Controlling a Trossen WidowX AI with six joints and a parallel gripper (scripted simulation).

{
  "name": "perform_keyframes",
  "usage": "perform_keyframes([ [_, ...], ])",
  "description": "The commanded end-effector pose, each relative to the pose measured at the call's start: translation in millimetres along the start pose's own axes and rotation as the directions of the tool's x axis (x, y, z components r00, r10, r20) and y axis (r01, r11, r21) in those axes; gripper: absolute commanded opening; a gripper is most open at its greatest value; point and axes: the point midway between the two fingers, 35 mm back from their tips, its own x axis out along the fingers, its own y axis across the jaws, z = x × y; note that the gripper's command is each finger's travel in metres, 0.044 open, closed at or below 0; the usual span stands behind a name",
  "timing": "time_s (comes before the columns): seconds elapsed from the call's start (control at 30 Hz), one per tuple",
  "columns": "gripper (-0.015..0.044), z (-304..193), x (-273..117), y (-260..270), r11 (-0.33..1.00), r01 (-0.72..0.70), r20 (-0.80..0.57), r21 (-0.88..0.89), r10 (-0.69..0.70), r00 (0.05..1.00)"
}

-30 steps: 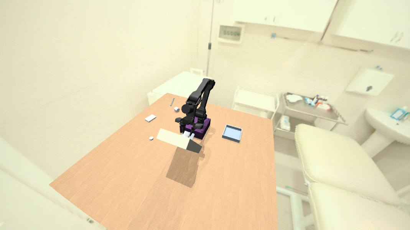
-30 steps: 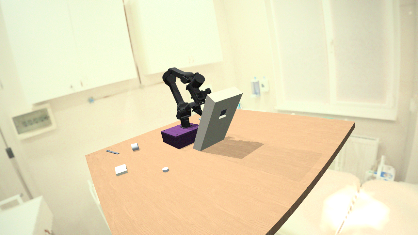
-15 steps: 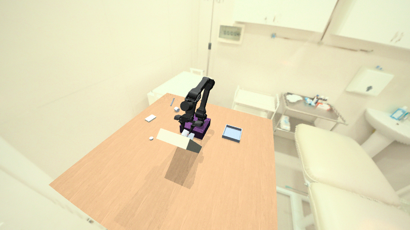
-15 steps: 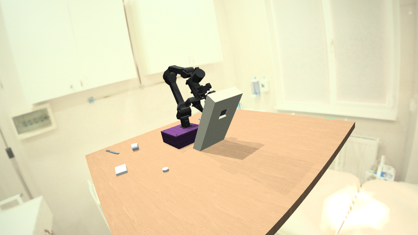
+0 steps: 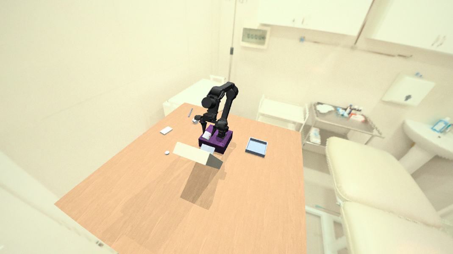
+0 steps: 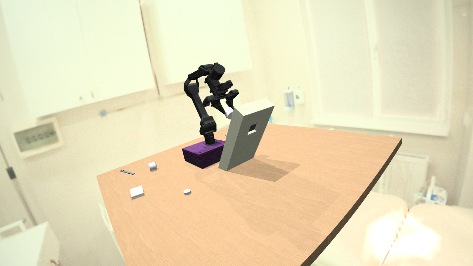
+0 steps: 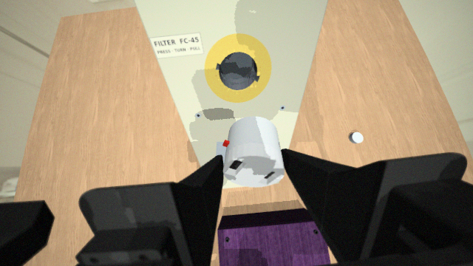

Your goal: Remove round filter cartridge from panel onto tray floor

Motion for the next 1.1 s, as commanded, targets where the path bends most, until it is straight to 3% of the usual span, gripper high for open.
perform_keyframes([
  [0.0,0.0,2,-8,5,1.0,-0.004,0.012,-0.003,0.004,1.0],
  [0.93,0.0,0,6,85,1.0,-0.01,0.012,0.001,0.01,1.0],
  [1.07,0.0,-2,3,89,0.997,-0.05,0.004,-0.063,0.05,0.999],
])
